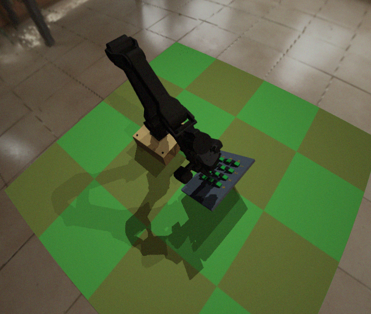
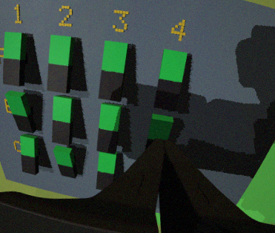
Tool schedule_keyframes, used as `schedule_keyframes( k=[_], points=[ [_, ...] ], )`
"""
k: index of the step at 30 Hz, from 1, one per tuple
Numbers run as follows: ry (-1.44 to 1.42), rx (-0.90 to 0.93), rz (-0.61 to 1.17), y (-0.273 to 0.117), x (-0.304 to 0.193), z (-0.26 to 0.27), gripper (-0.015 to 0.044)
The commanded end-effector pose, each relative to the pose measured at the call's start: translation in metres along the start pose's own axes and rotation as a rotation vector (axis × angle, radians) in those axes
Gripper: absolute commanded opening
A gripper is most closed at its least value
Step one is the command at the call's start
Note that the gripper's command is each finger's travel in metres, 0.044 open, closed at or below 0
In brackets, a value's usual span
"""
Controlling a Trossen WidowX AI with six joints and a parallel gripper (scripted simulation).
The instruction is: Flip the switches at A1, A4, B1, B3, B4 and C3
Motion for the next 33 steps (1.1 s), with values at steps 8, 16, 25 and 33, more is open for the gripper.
schedule_keyframes(
  k=[8,16,25,33],
  points=[
    [-0.003,0.002,-0.003,0.016,0.0,0.0,0.0],
    [-0.003,0.002,-0.003,0.017,0.0,0.0,0.0],
    [-0.003,0.002,-0.003,0.017,0.0,0.0,0.0],
    [-0.003,0.002,-0.003,0.017,0.0,0.0,0.0]
  ],
)
Point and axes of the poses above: the point midway between the two fingers, 35 mm back from their tips, its own y axis out along the fingers, its own z axis across the jaws, x = y × z, the point moved 10 cm from there along -y, back along the fingers, and after that the axes turned 11 degrees about -y, right-handed, at the moved point
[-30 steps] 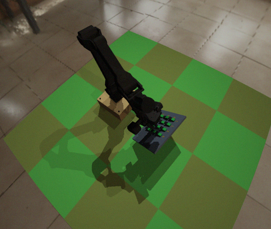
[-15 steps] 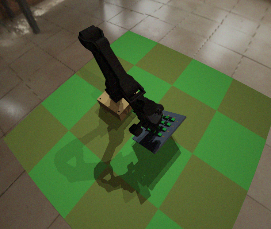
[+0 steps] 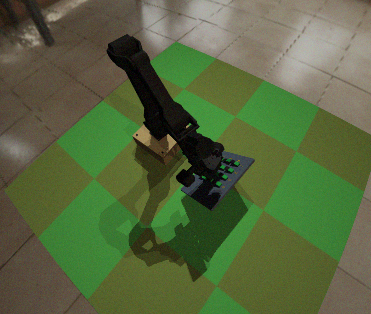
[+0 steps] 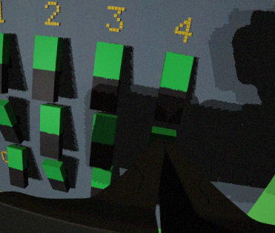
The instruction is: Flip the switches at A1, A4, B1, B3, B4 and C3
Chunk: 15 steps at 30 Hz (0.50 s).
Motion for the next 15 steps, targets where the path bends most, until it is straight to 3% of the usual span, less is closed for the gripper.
schedule_keyframes(
  k=[1,15],
  points=[
    [0.001,-0.001,-0.002,0.0004,0.0001,0.0,0.0],
    [0.001,-0.001,-0.002,0.0023,0.0001,0.0,0.0]
  ],
)
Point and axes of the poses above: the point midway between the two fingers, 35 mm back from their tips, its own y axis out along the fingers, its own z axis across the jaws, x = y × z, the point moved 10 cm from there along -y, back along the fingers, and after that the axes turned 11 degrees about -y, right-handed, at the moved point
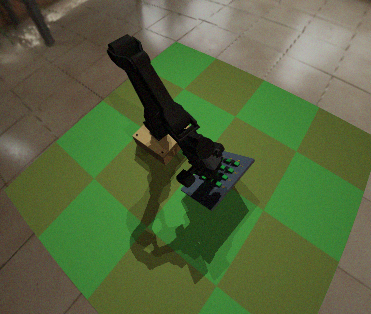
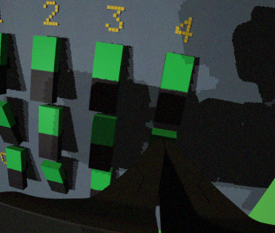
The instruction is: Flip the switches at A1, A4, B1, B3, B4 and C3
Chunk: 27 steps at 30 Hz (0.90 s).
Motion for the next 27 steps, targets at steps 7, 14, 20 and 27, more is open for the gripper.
schedule_keyframes(
  k=[7,14,20,27],
  points=[
    [0.001,-0.001,-0.001,0.0016,0.0001,0.0,0.0],
    [0.001,-0.001,-0.001,0.0025,0.0001,0.0,0.0],
    [0.001,-0.001,-0.001,0.0033,0.0001,0.0,0.0],
    [0.001,-0.001,-0.001,0.0043,0.0001,0.0,0.0]
  ],
)
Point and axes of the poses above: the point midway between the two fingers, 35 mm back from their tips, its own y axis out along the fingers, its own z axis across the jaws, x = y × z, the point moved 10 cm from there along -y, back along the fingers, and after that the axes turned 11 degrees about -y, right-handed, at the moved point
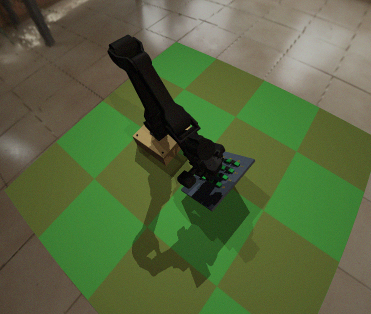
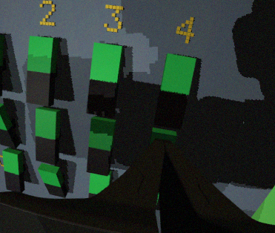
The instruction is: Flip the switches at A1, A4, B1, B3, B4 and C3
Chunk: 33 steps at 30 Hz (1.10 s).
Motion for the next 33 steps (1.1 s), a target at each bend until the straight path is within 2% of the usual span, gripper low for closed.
schedule_keyframes(
  k=[1,4,10,12,17,23,28,33],
  points=[
    [0.002,-0.001,-0.001,0.001,0.0,0.0,0.0],
    [0.0,0.0,-0.002,-0.006,0.0,0.0,0.0],
    [0.002,-0.005,-0.021,-0.058,-0.004,0.0,0.0],
    [0.002,-0.006,-0.023,-0.064,-0.005,0.001,0.0],
    [0.002,-0.005,-0.023,-0.064,-0.006,0.003,0.0],
    [0.004,-0.002,-0.02,-0.063,-0.054,0.045,0.0],
    [0.004,-0.002,-0.021,-0.063,-0.056,0.046,0.0],
    [0.004,-0.007,-0.043,-0.033,-0.057,0.047,0.0]
  ],
)
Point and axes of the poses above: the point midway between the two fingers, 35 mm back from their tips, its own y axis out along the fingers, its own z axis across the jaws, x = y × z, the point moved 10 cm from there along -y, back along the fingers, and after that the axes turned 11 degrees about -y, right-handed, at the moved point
